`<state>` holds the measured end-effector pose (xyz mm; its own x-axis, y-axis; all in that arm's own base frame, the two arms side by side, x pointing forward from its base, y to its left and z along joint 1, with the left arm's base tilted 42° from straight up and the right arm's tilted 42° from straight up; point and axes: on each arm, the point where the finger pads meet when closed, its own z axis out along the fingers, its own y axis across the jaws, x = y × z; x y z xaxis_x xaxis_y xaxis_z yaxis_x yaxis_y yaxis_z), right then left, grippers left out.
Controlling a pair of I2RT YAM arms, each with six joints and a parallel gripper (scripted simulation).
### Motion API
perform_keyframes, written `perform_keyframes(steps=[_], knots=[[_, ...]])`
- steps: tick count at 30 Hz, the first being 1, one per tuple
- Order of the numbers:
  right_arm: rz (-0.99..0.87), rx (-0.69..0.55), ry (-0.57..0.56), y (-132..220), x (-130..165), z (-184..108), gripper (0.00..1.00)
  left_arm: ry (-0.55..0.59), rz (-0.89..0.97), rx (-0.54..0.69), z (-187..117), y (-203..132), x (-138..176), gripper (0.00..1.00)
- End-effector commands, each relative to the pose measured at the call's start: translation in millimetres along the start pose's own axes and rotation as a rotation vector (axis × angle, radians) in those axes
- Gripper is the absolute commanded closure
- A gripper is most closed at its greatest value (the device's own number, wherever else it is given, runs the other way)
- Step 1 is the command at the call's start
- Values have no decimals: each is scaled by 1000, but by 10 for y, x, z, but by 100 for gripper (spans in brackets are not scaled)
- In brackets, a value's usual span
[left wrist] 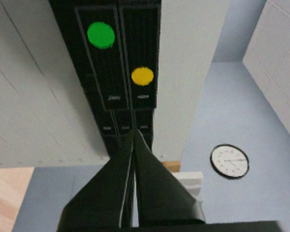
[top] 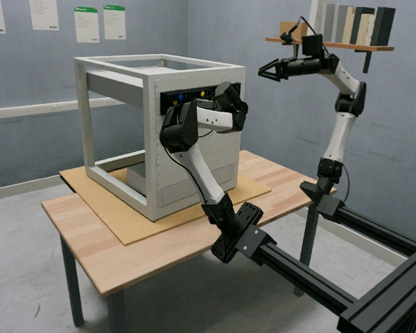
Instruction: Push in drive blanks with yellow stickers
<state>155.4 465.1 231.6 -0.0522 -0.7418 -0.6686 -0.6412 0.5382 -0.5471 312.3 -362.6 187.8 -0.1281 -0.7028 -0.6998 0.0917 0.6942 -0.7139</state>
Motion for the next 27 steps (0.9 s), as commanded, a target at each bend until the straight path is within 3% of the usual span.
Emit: perform_keyframes(steps=[1, 11, 19, 27], knots=[[39, 62, -11, -189, -72, -57, 0, -25, -46, 20, -2, -156, -28, 100], [40, 99, -17, -254, -88, -62, 0, -33, -54, 20, 13, -165, -77, 100], [44, 106, -49, -254, -185, -105, 0, -26, -36, 11, 285, -174, -110, 100], [56, 100, -63, -254, -254, -181, 0, -26, -37, 12, 361, -179, -116, 100]])
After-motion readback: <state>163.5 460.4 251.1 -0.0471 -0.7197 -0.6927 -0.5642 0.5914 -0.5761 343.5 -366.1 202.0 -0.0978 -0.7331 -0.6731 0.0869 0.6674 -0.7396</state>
